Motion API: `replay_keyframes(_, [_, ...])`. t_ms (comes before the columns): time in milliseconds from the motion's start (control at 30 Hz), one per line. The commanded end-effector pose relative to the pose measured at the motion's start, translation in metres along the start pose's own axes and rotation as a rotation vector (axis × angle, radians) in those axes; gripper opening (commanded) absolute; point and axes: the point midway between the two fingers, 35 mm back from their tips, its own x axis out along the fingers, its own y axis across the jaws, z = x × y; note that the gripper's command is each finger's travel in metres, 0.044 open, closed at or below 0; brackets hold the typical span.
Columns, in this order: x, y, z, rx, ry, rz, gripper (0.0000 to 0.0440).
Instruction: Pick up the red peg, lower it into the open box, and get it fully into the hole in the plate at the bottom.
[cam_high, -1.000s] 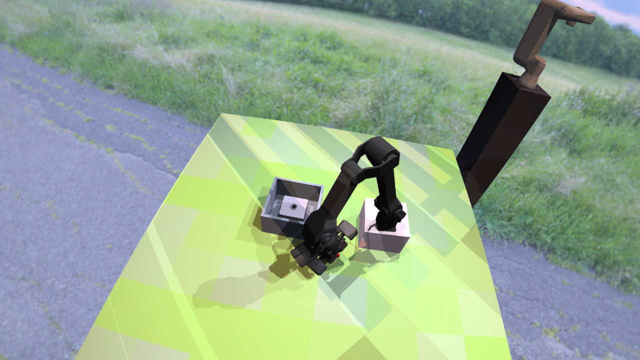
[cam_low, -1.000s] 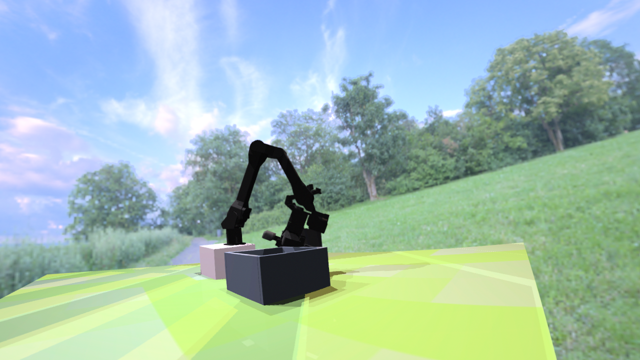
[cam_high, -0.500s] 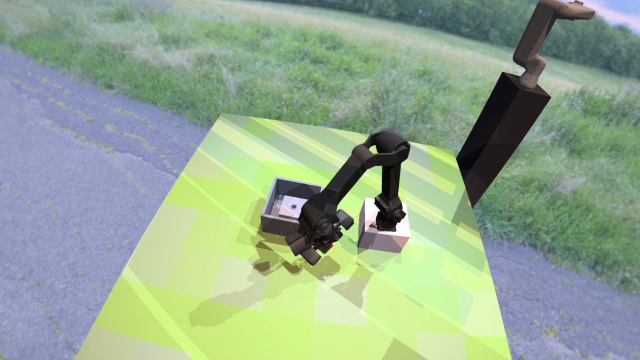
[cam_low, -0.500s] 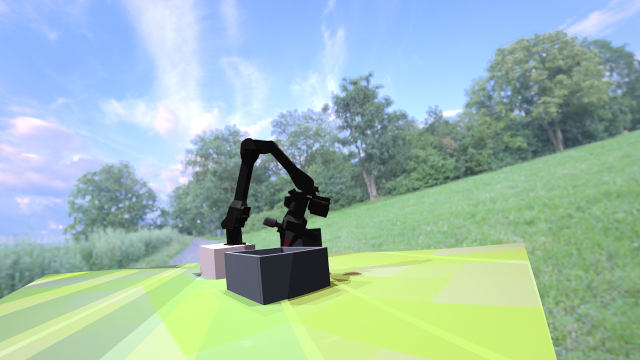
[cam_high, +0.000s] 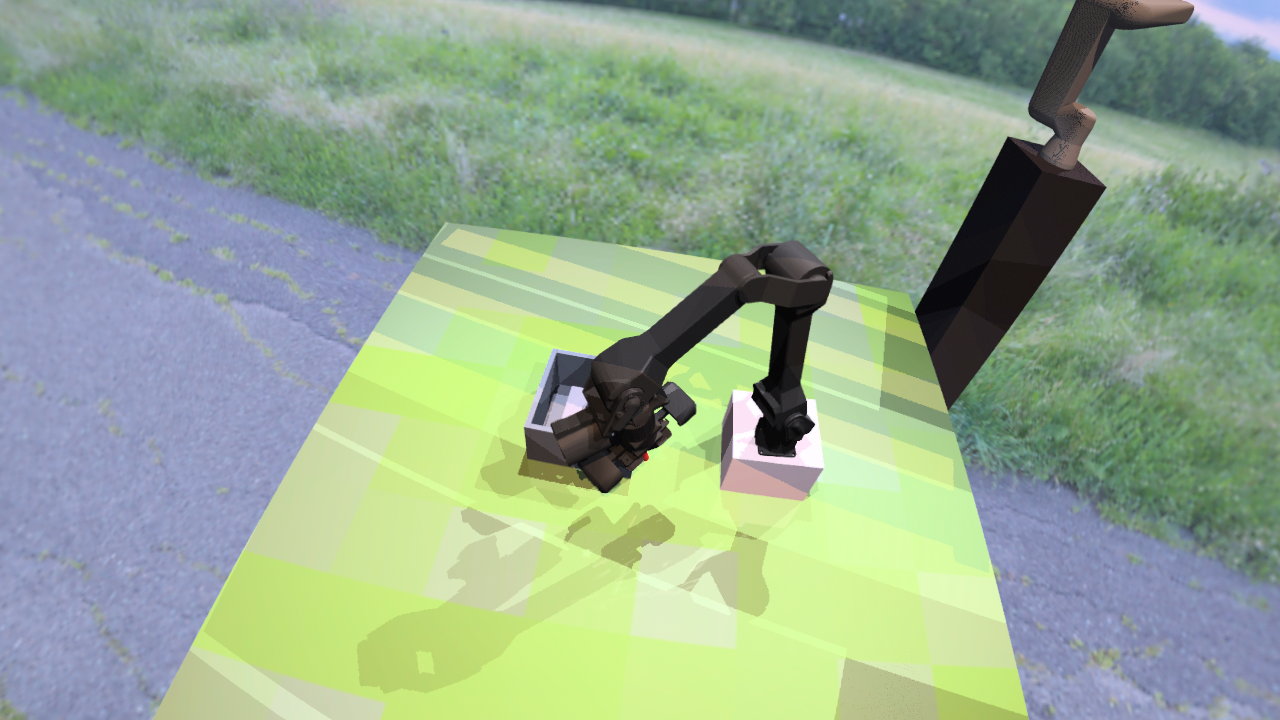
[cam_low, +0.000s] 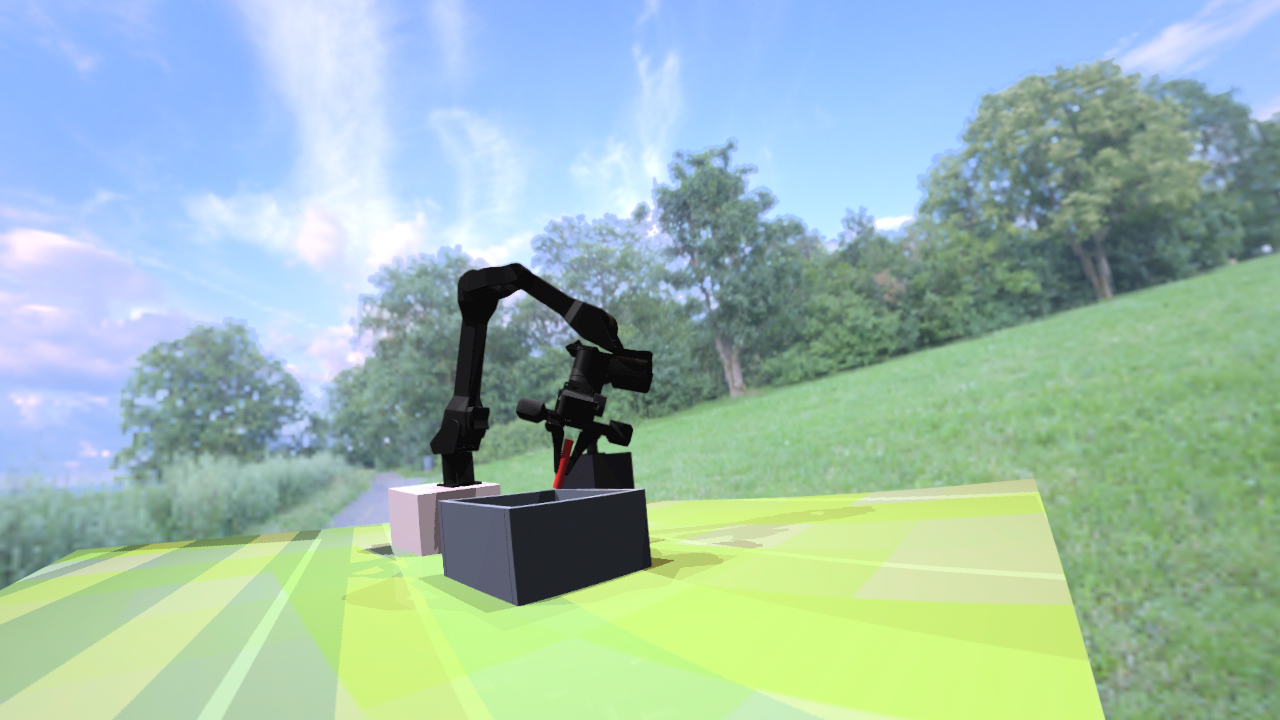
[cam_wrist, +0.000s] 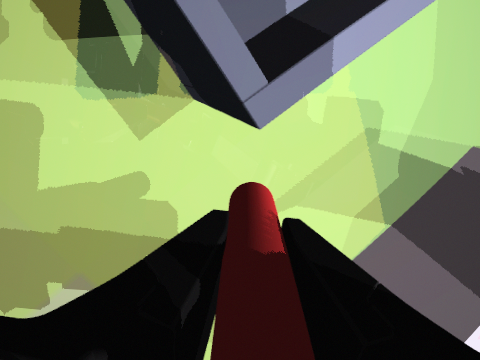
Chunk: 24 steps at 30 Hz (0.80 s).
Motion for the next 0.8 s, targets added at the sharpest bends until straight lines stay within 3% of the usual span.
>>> replay_keyframes(0, [-0.011, 0.0, 0.015, 0.03, -0.018, 0.017, 0.0])
replay_keyframes(367, [-0.018, -0.006, 0.066, 0.149, -0.03, 0.048, 0.0])
replay_keyframes(767, [0.0, -0.013, 0.124, 0.206, -0.01, 0.08, 0.0])
